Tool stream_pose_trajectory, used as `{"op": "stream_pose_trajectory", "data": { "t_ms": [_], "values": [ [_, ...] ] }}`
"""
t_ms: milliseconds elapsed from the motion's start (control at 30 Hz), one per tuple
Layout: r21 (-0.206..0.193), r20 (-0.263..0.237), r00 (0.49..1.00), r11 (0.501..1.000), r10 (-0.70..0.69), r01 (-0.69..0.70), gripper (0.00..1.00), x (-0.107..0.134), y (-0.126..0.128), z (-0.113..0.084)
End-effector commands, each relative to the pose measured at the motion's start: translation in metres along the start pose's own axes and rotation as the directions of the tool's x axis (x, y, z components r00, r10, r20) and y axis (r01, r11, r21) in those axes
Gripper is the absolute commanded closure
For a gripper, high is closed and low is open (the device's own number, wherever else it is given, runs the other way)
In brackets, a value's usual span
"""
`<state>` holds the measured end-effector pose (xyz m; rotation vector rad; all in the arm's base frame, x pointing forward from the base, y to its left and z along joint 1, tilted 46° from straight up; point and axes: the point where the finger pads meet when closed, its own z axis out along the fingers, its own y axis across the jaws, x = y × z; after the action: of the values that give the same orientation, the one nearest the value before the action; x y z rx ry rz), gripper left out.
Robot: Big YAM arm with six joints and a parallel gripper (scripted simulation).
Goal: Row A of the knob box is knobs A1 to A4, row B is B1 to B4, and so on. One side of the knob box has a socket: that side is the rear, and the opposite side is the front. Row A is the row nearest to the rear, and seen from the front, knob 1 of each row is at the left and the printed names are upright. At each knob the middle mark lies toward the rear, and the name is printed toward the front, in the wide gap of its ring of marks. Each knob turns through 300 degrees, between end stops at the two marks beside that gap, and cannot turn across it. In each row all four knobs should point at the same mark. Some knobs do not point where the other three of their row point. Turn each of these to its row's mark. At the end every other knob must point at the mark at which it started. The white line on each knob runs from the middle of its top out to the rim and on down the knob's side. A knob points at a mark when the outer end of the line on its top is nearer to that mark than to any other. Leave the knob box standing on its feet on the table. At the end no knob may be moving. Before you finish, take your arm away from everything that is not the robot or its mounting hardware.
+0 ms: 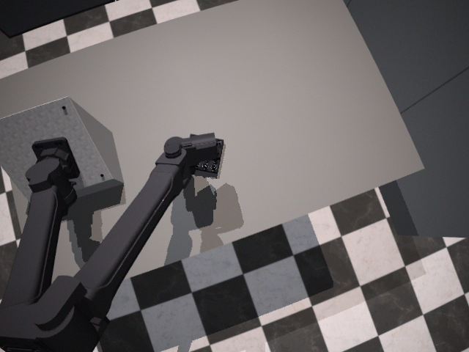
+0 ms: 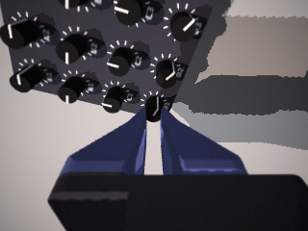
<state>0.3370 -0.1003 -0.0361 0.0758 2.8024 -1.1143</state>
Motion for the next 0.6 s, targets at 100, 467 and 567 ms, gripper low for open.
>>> {"op": "stream_pose_trajectory", "data": {
  "t_ms": [100, 467, 567],
  "values": [
    [0.018, 0.029, 0.984, 0.985, 0.173, -0.174, 0.92, -0.0156, -0.0076, -0.0008],
    [0.008, 0.028, 0.954, 0.954, 0.3, -0.3, 0.92, -0.0152, -0.0064, -0.0006],
    [0.008, 0.028, 0.947, 0.947, 0.319, -0.32, 0.92, -0.0151, -0.0064, -0.0006]
  ]
}}
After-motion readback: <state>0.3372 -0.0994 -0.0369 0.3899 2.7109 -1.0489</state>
